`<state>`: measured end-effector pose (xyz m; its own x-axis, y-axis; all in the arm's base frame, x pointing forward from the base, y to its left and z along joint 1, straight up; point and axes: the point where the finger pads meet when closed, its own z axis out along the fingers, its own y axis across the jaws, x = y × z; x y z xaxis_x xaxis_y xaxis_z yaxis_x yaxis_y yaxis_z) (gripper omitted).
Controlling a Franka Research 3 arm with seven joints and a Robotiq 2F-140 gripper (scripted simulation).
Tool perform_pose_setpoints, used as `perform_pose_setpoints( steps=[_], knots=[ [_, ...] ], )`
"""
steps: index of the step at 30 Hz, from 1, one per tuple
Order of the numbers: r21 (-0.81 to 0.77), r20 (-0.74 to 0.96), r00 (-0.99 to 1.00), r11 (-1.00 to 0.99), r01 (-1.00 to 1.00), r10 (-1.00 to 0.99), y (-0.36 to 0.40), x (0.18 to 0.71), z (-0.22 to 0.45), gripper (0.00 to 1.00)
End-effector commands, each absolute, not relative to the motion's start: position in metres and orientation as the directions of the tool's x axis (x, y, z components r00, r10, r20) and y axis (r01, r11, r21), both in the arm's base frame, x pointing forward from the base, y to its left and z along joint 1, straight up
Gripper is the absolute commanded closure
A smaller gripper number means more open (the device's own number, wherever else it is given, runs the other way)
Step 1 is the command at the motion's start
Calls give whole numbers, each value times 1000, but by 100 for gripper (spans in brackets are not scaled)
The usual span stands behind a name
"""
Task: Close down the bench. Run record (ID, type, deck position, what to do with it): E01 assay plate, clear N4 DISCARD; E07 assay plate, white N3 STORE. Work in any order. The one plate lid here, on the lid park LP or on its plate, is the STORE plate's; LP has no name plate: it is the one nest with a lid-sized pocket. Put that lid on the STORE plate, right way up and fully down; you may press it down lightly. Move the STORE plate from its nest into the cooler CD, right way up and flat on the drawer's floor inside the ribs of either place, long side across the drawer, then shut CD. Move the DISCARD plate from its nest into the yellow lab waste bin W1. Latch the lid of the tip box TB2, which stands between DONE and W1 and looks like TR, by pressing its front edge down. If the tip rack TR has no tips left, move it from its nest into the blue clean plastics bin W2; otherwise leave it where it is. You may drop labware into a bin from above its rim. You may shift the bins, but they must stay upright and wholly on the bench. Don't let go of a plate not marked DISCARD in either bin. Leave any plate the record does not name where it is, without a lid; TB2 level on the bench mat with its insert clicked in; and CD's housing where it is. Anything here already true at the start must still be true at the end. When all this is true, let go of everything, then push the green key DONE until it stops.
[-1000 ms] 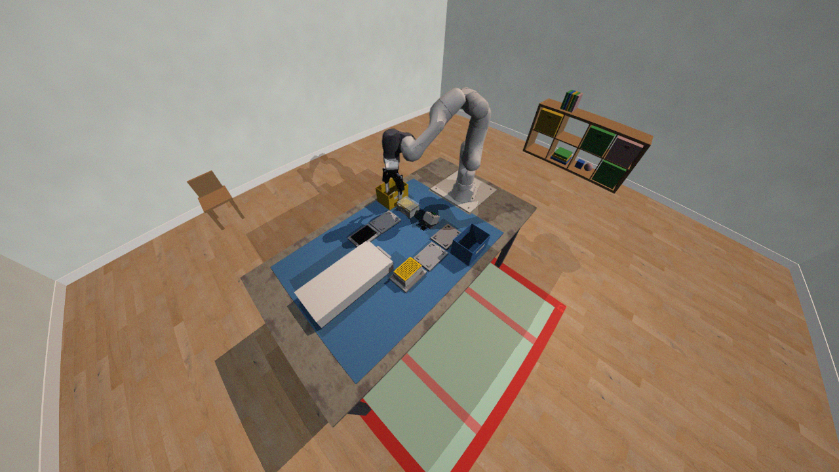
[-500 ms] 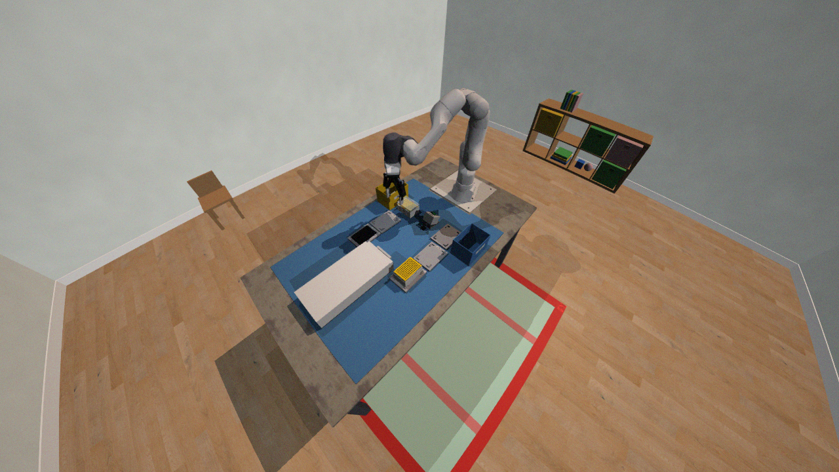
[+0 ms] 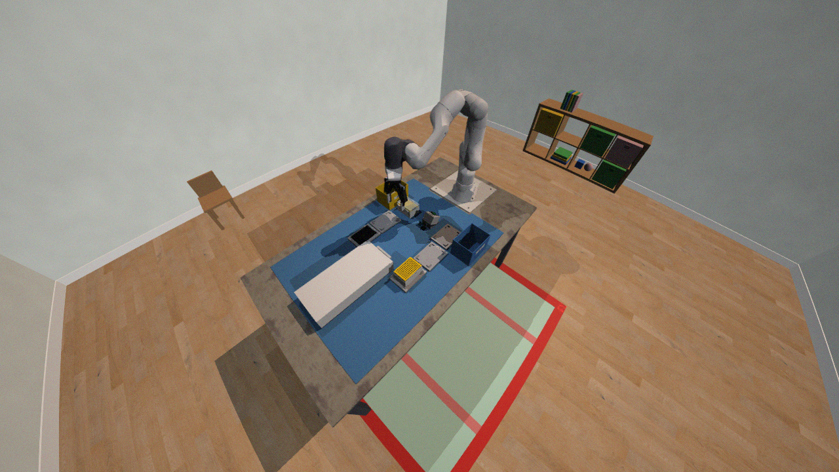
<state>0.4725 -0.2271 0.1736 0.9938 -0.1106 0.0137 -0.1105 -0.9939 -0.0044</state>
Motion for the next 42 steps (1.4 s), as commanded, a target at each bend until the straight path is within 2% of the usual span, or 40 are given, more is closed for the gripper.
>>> perform_pose_setpoints(
  steps=[1,42],
  knots=[
    [-4,7,987,-987,-160,-160,-217,481,174,34],
    [-4,7,987,-987,-160,-160,-119,582,180,34]
  ],
)
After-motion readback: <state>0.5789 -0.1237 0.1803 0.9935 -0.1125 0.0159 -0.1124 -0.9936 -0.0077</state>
